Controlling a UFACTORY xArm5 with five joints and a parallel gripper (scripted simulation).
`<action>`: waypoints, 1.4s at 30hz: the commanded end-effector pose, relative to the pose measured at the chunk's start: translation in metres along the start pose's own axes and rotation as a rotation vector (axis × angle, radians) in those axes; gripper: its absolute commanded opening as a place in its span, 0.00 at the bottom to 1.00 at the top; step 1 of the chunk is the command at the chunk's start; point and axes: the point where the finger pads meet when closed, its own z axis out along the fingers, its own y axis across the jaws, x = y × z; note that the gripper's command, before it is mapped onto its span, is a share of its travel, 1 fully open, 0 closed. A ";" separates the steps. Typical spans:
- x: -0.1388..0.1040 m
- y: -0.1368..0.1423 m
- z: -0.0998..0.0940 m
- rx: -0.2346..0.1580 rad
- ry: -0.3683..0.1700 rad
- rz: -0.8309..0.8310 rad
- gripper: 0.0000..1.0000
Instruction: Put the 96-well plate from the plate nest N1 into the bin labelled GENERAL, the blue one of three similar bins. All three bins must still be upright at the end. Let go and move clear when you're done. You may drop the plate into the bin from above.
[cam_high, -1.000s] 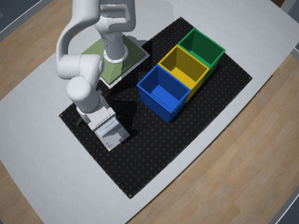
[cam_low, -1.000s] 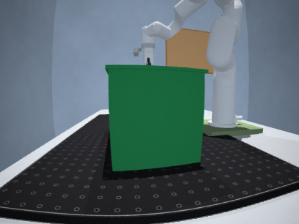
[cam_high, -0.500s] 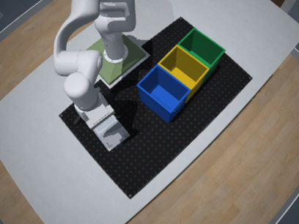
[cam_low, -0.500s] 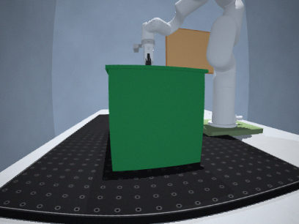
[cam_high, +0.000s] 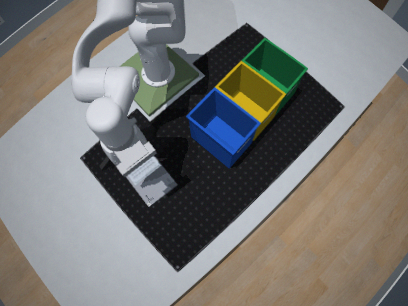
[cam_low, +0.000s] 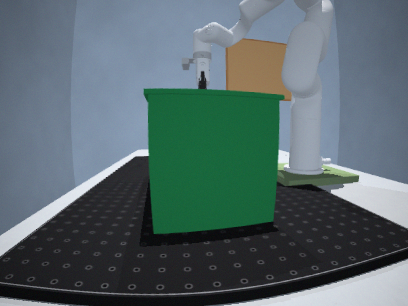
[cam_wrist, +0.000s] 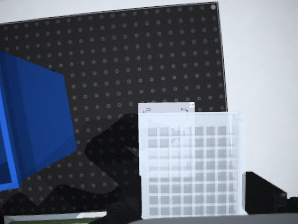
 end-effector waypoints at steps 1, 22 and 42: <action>0.001 0.001 -0.002 -0.003 0.003 0.000 0.00; 0.013 -0.062 0.001 -0.002 0.003 -0.162 0.00; 0.025 -0.121 0.003 -0.001 0.004 -0.162 0.00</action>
